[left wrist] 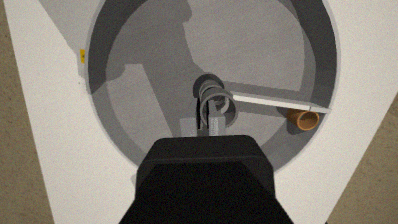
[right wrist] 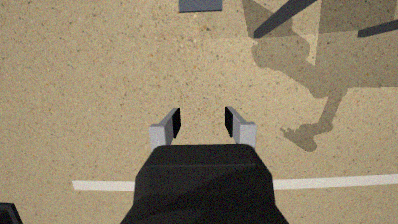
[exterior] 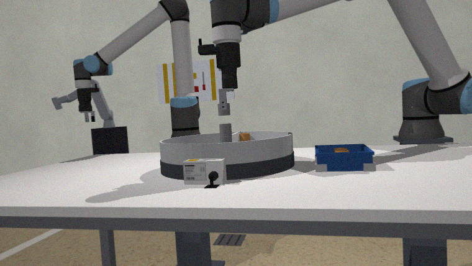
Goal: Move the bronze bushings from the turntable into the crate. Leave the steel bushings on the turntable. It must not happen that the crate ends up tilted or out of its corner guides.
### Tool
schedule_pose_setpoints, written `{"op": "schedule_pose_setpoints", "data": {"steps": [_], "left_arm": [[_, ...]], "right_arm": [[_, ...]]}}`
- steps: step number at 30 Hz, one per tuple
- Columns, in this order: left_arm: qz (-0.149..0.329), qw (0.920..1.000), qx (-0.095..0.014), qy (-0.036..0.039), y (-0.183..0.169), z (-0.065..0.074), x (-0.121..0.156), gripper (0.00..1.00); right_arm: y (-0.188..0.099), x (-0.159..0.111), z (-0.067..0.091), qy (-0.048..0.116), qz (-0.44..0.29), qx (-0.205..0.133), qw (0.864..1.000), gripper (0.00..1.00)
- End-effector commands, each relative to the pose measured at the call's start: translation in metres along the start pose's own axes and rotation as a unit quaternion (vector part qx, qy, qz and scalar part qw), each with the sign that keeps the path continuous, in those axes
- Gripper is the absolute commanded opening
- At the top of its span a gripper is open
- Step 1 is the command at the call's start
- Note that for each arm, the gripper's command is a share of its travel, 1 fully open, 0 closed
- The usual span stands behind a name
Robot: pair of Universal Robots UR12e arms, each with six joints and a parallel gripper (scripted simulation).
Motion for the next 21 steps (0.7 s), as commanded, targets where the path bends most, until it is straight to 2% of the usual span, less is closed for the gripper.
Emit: {"op": "schedule_pose_setpoints", "data": {"steps": [1, 21], "left_arm": [[0.001, 1.0, 0.004, 0.0015, 0.0021, 0.0072, -0.0014, 0.0], [0.001, 1.0, 0.004, 0.0013, 0.0018, 0.0063, -0.005, 0.0]], "right_arm": [[-0.0002, 0.0006, -0.0003, 0.0, 0.001, 0.001, 1.0, 1.0], [-0.0002, 0.0006, -0.0003, 0.0, 0.001, 0.001, 1.0, 1.0]]}}
Point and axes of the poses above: on each arm, the point where the finger pads meet when closed, its own z axis back along the fingers, its own x axis across the jaws, y = z × x, the point moved 4 cm from there along z, back along the fingers, and after that the axes turned 4 degrees about -z, right-handed, at the moved point
